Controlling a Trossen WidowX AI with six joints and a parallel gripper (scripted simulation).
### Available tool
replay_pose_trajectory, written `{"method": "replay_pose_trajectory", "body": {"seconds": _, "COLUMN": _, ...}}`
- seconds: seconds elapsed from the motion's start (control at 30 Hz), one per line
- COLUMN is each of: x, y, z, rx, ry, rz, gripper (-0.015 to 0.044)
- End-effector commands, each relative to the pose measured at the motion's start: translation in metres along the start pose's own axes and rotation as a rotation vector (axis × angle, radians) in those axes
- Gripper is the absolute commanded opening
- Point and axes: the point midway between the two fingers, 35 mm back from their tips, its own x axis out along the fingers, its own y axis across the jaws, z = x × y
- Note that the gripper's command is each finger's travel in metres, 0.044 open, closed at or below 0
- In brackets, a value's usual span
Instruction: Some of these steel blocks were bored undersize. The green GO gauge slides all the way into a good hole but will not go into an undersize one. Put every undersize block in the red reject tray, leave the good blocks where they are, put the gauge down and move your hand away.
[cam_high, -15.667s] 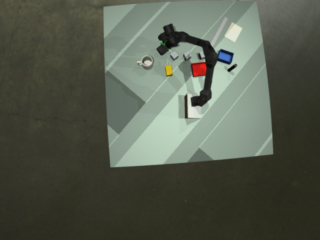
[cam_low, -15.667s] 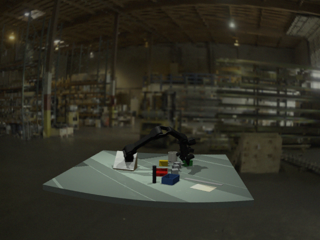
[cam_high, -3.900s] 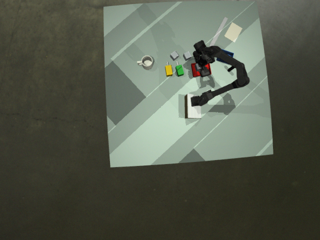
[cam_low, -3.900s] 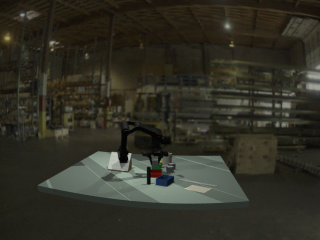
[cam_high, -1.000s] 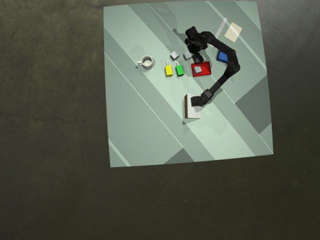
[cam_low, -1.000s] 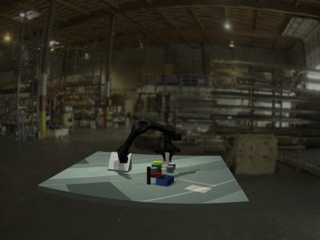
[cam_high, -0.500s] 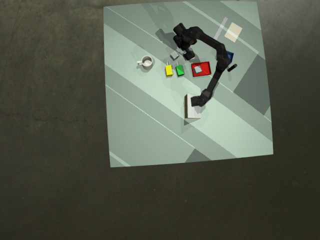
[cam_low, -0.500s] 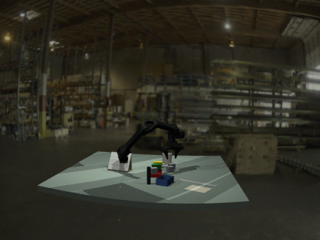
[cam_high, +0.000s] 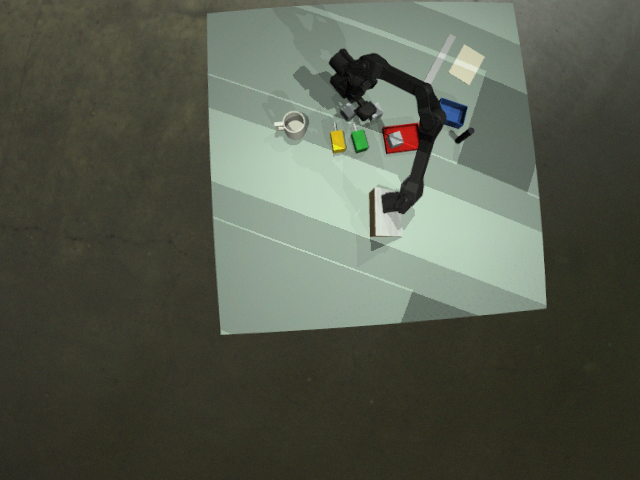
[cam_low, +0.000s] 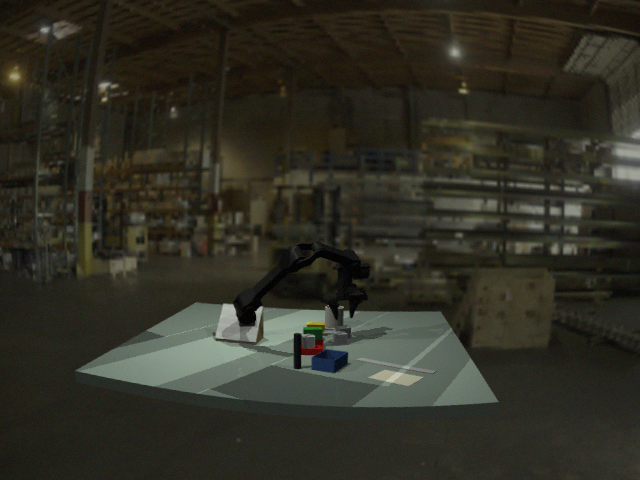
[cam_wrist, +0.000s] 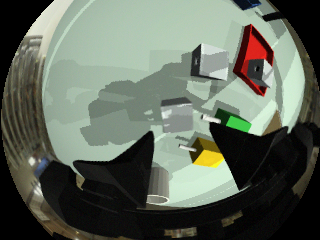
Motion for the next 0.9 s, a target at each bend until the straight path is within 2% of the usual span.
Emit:
{"method": "replay_pose_trajectory", "body": {"seconds": 0.0, "x": 0.01, "y": 0.0, "z": -0.002, "rx": -0.009, "ry": 0.0, "rz": -0.009, "gripper": 0.0325}}
{"method": "replay_pose_trajectory", "body": {"seconds": 0.87, "x": 0.053, "y": 0.001, "z": -0.001, "rx": -0.009, "ry": -0.002, "rz": -0.009, "gripper": 0.0325}}
